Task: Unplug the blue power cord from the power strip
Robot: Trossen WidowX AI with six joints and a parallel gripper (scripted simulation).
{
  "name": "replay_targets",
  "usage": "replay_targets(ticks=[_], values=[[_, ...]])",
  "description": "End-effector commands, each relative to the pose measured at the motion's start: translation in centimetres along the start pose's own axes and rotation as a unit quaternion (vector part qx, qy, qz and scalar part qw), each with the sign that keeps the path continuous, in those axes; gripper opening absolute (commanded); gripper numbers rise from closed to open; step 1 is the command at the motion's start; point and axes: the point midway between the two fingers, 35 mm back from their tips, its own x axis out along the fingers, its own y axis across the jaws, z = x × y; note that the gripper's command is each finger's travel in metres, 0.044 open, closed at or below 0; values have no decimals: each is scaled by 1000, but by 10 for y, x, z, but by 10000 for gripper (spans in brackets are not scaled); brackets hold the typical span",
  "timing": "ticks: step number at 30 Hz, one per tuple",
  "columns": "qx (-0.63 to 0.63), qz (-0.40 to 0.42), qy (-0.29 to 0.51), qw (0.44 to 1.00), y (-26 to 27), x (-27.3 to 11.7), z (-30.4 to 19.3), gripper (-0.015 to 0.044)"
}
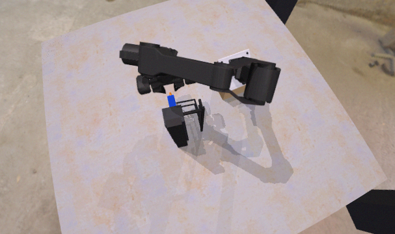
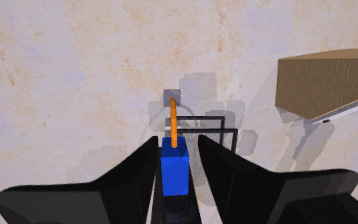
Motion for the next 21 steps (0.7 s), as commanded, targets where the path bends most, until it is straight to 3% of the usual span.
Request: replay_targets(ticks=[1,21], values=[[1,2,-3,1000,1,-2,-4,160],[1,2,-2,1000,1,-2,-30,160]])
